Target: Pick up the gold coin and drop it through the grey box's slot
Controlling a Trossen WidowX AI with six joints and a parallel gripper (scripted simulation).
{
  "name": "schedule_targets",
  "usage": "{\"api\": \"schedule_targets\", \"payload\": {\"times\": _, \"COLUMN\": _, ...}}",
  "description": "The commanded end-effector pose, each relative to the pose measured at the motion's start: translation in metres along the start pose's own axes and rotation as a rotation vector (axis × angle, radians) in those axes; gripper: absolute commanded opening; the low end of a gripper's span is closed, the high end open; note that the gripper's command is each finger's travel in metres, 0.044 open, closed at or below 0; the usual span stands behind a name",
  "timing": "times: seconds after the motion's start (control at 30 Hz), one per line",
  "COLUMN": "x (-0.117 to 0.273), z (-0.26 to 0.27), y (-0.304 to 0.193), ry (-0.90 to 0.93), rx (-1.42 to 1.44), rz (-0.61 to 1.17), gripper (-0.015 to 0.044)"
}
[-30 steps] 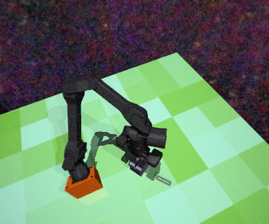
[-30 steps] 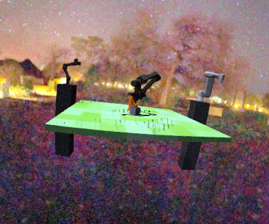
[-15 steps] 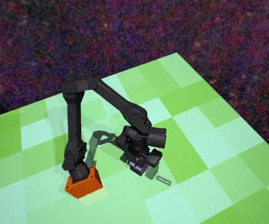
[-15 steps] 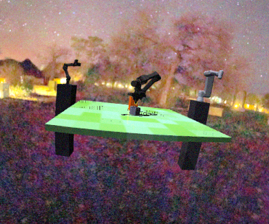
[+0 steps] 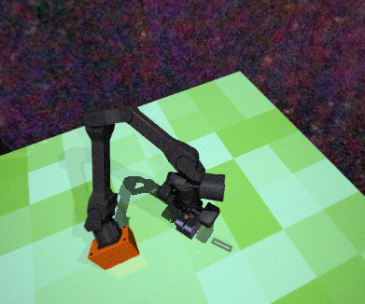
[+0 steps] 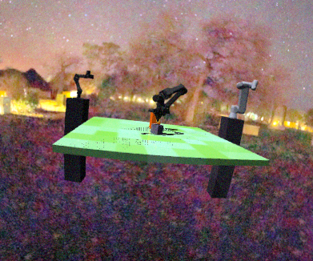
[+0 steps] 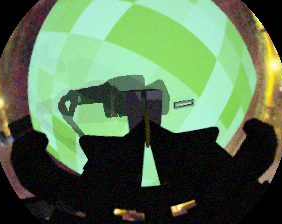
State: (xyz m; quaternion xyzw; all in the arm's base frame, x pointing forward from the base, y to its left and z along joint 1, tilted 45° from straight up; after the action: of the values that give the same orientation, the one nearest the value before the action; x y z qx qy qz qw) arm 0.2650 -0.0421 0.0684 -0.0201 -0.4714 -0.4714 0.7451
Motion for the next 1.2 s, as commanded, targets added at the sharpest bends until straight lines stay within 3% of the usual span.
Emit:
{"api": "schedule_targets", "payload": {"times": 0.0, "x": -0.0027, "z": -0.0002, "y": -0.0003, "ry": 0.002, "rx": -0.003, "rz": -0.003, "gripper": 0.0000}}
{"api": "schedule_targets", "payload": {"times": 0.7, "x": -0.0127, "z": 0.0003, "y": -0.0004, "ry": 0.003, "rx": -0.005, "rz": -0.004, "gripper": 0.0000}}
{"api": "schedule_targets", "payload": {"times": 0.9, "x": -0.0104, "z": -0.0002, "y": 0.0001, "ry": 0.000, "rx": 0.001, "rz": 0.000, "gripper": 0.0157}}
{"api": "schedule_targets", "payload": {"times": 1.17, "x": -0.0104, "z": -0.0002, "y": 0.0001, "ry": 0.000, "rx": 0.001, "rz": 0.000, "gripper": 0.0161}}
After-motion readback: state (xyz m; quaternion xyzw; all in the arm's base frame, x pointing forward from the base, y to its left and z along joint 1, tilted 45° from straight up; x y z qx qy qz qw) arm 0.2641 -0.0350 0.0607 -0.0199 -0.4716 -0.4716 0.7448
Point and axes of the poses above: the point midway between the two fingers, 35 mm back from their tips, its own x axis back along the fingers, its own z axis across the jaws, y = z × x, the point moved 9 cm from there along x, back along the fingers, and after that the axes turned 4 degrees about x, right-handed, at the moved point
